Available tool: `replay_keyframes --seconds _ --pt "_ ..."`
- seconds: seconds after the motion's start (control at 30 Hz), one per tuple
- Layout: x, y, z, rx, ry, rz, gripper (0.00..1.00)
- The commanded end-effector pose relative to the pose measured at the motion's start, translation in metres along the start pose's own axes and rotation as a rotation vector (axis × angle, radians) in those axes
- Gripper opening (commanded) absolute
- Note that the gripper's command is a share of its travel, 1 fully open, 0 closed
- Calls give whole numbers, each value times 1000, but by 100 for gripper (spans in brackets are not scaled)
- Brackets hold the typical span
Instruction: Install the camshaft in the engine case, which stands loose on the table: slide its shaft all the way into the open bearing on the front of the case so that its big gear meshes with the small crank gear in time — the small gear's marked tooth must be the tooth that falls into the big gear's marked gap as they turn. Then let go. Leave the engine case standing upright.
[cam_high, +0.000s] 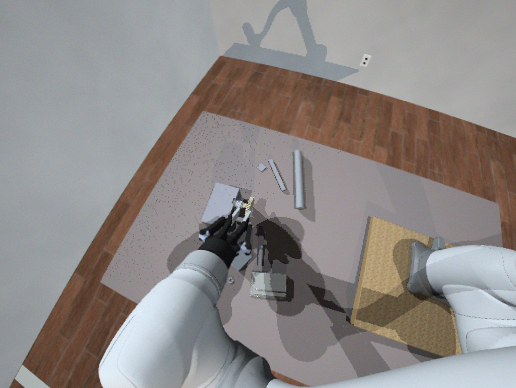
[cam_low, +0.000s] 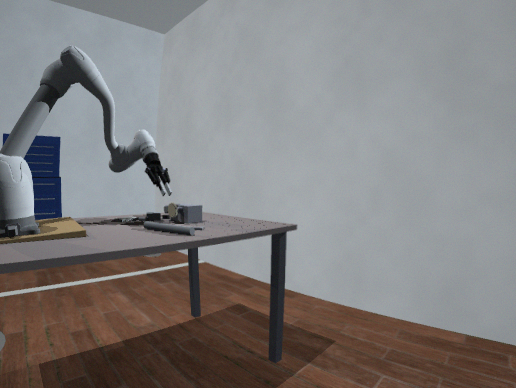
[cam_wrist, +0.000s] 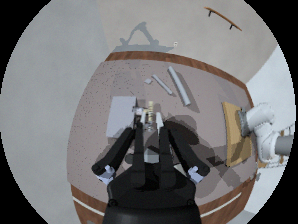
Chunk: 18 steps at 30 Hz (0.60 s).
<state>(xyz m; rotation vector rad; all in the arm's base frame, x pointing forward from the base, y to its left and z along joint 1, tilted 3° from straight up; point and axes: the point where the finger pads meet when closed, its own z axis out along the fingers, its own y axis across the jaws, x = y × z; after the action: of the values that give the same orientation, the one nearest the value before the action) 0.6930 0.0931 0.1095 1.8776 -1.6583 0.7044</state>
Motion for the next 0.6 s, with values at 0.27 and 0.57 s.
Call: replay_keyframes --seconds 0.27,0.57 --pt "19 0 -21 0 0 0 19" --pt "24 0 -26 0 0 0 19"
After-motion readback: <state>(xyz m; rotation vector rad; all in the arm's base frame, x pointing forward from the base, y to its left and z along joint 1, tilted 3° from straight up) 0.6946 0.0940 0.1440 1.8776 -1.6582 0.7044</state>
